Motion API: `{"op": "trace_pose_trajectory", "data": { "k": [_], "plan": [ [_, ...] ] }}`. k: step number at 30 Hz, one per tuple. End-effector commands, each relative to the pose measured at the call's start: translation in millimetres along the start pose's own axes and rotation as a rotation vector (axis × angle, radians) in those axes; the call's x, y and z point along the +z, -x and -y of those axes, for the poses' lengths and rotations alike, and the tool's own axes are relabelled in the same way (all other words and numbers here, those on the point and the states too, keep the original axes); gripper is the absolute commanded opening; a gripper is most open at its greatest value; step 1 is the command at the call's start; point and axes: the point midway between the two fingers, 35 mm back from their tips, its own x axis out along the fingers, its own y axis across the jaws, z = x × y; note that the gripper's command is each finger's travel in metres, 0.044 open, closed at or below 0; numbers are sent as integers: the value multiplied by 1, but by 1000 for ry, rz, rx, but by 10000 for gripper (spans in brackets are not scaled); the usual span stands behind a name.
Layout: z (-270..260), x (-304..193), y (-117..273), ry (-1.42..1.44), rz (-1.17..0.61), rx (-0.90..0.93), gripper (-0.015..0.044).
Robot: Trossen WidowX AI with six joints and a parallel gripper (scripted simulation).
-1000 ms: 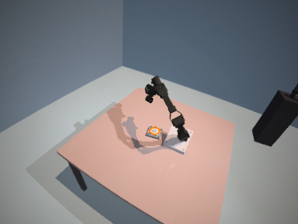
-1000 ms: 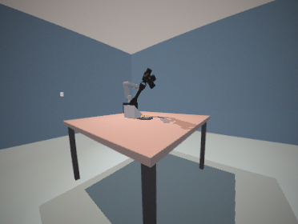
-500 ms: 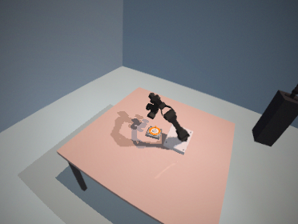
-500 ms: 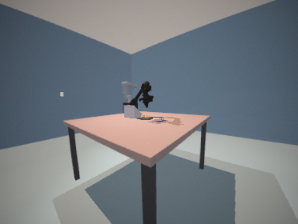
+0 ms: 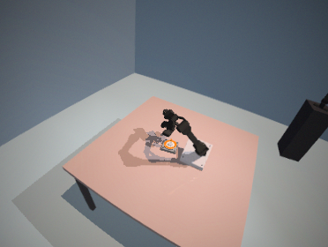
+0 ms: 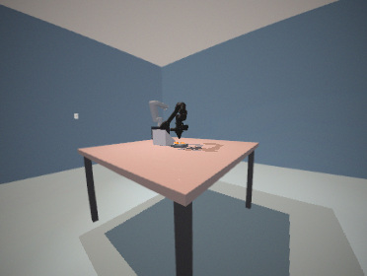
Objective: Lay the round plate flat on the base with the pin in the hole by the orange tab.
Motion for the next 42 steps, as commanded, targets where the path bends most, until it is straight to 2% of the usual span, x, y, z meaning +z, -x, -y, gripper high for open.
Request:
{"op": "trace_pose_trajectory", "data": {
  "k": [1, 5, 42],
  "plan": [
    [-3, -5, -29, -12, -19, 12, 0],
    [-4, -5, -38, -12, -19, 13, 0],
    [6, -32, -39, -13, -20, 13, 0]
  ]
}}
